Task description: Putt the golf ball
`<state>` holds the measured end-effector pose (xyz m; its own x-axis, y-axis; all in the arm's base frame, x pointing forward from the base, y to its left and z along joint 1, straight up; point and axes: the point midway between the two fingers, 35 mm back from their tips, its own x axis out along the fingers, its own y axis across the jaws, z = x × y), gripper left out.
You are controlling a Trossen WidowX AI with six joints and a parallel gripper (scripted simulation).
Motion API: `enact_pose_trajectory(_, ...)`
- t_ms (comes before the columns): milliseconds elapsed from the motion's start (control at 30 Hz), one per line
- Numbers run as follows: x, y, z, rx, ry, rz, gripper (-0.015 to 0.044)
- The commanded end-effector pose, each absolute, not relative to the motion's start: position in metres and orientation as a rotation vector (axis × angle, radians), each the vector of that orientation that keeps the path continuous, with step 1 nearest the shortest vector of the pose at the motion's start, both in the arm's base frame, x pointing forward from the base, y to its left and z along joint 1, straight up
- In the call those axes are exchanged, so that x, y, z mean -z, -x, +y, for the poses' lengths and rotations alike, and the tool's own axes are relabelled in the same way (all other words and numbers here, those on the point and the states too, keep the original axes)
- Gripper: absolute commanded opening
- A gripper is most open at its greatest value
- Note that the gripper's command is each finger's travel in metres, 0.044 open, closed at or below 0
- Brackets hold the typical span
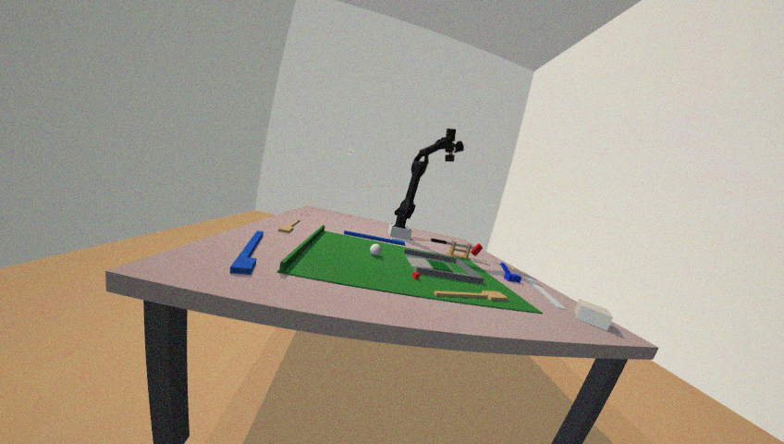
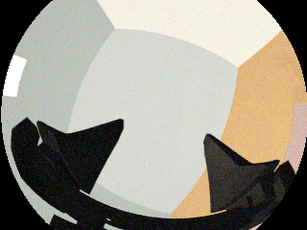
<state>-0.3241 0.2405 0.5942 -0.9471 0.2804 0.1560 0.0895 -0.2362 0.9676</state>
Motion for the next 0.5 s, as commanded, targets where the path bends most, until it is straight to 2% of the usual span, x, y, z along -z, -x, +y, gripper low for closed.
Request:
enact_pose_trajectory(0, -0.593, 0.323, 0.242, -2.333, -0.457, 1.846, 0.0426)
enact_pose_trajectory(233, -0.539, 0.28, 0.32, -2.242, -0.407, 1.439, 0.044)
enact_pose_trajectory(467, -0.469, 0.205, 0.391, -2.078, -0.24, 1.105, 0.044)
